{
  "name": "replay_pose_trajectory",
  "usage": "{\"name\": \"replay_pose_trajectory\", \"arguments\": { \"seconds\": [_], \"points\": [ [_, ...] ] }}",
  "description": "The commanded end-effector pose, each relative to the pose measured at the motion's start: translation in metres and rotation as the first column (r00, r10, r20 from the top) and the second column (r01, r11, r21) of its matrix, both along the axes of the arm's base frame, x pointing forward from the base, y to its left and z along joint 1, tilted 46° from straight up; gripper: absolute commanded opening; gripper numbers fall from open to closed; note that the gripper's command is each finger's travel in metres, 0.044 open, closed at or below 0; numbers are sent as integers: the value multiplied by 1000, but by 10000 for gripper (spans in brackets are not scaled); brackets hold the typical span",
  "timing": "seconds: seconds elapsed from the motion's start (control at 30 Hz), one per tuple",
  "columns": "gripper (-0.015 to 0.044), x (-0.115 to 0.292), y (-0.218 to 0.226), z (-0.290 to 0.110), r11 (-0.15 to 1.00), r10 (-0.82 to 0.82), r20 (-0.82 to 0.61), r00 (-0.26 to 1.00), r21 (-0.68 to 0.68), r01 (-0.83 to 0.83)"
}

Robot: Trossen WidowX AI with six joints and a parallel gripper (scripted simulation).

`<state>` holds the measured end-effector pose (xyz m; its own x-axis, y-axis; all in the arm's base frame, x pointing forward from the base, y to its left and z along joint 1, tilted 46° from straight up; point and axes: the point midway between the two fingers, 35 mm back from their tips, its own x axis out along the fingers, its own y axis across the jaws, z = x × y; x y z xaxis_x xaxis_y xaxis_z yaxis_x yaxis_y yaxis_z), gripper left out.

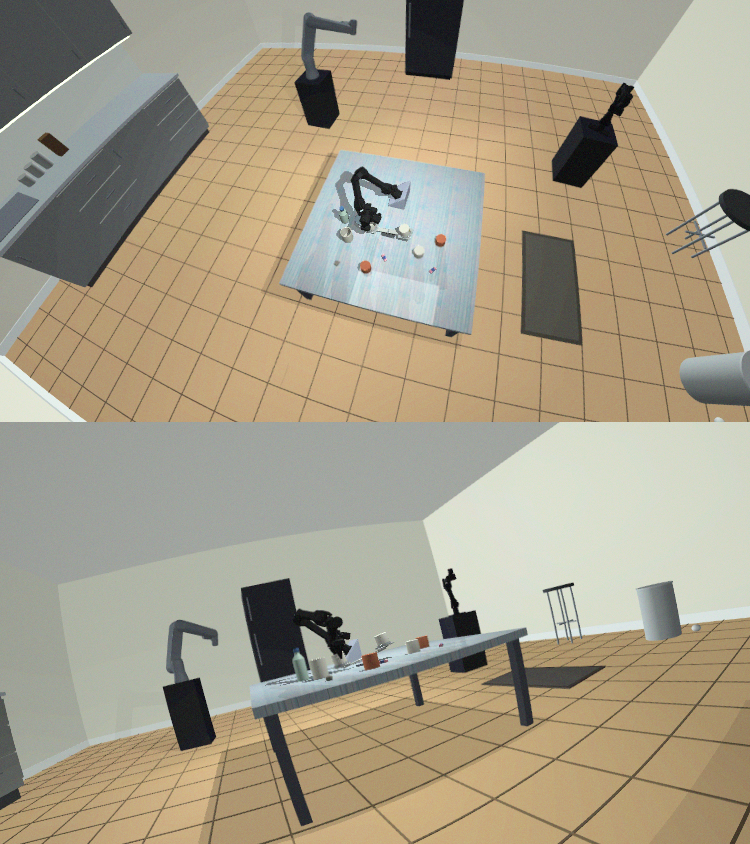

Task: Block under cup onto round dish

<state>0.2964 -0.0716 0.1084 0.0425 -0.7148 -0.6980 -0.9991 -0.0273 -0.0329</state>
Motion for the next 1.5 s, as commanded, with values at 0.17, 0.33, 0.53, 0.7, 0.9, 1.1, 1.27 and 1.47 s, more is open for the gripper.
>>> {"name": "replay_pose_trajectory", "arguments": {
  "seconds": [0.17,0.33,0.53,0.7,0.9,1.1,1.27,1.47],
  "points": [
    [440,-2,-12,-10,1000,1,-6,1000,-8,-1],
    [361,-2,-13,-11,1000,1,-6,1000,-8,-1],
    [321,-2,-13,-11,1000,1,-6,1000,-8,-1],
    [249,-2,-13,-10,1000,1,-6,1000,-8,-1],
    [91,-1,-9,-7,1000,8,-8,1000,-7,-8],
    [0,1,-3,-2,1000,16,-12,1000,-5,-16],
    [0,1,2,2,1000,24,-14,1000,-3,-24],
    [0,2,8,7,999,32,-18,999,-2,-33]
  ]
}}
